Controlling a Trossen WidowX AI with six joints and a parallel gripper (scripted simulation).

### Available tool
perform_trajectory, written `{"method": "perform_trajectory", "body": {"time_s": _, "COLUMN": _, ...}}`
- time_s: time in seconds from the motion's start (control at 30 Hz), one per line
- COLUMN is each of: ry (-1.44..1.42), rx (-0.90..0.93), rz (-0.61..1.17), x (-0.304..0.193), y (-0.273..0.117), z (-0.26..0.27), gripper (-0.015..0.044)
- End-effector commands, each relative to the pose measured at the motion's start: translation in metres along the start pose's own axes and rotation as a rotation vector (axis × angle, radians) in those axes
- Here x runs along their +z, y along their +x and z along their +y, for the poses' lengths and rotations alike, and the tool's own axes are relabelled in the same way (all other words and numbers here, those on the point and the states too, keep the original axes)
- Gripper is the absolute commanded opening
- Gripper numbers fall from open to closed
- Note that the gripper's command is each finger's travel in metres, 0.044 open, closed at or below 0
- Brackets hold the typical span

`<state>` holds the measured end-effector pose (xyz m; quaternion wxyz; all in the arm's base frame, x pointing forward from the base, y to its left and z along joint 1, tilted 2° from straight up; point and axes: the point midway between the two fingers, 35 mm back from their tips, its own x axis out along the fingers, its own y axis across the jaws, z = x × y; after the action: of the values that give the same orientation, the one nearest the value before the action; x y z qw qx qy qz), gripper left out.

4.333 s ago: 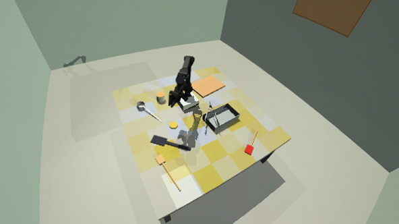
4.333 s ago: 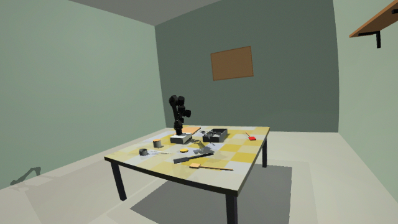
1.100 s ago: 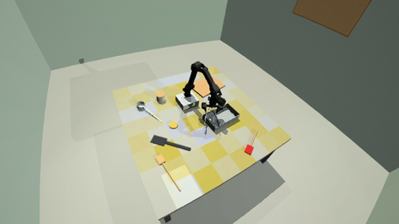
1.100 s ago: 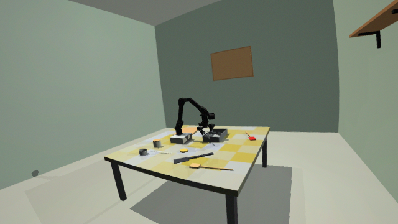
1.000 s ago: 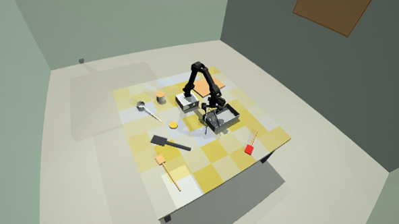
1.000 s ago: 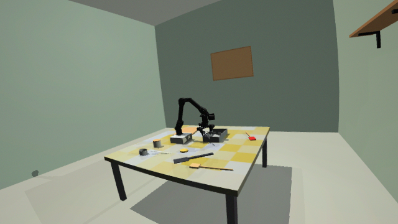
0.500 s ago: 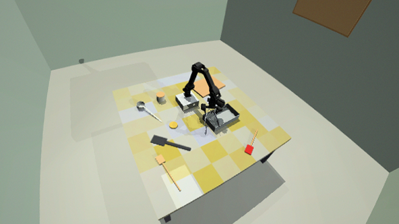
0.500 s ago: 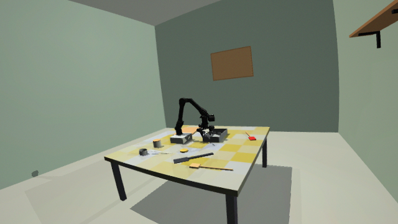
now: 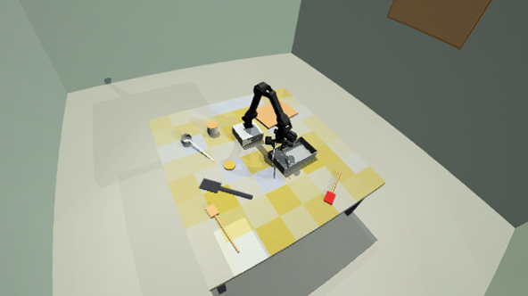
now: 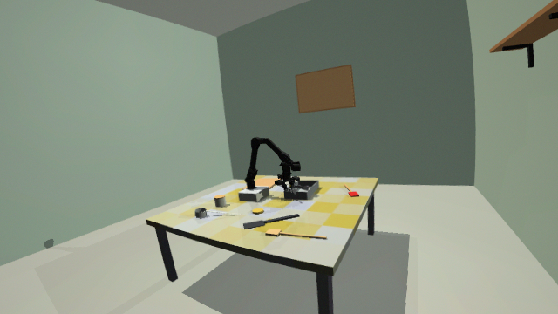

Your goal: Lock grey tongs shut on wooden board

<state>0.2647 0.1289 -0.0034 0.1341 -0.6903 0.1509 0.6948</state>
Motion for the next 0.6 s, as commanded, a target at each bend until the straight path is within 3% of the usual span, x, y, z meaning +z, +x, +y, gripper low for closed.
{"method": "perform_trajectory", "body": {"time_s": 0.0, "ry": -0.018, "rx": -0.020, "rz": 0.026, "x": -0.006, "y": -0.002, "z": -0.005, "gripper": 0.0144}}
{"method": "perform_trajectory", "body": {"time_s": 0.23, "ry": -0.018, "rx": -0.019, "rz": 0.025, "x": -0.006, "y": -0.004, "z": -0.006, "gripper": -0.0020}}
{"method": "perform_trajectory", "body": {"time_s": 0.4, "ry": -0.018, "rx": -0.016, "rz": 0.020, "x": -0.005, "y": -0.053, "z": -0.005, "gripper": -0.0150}}
{"method": "perform_trajectory", "body": {"time_s": 0.5, "ry": -0.018, "rx": -0.012, "rz": 0.015, "x": 0.001, "y": -0.095, "z": 0.000, "gripper": -0.0150}}
{"method": "perform_trajectory", "body": {"time_s": 0.57, "ry": -0.018, "rx": -0.011, "rz": 0.015, "x": 0.002, "y": -0.098, "z": 0.001, "gripper": -0.0150}}
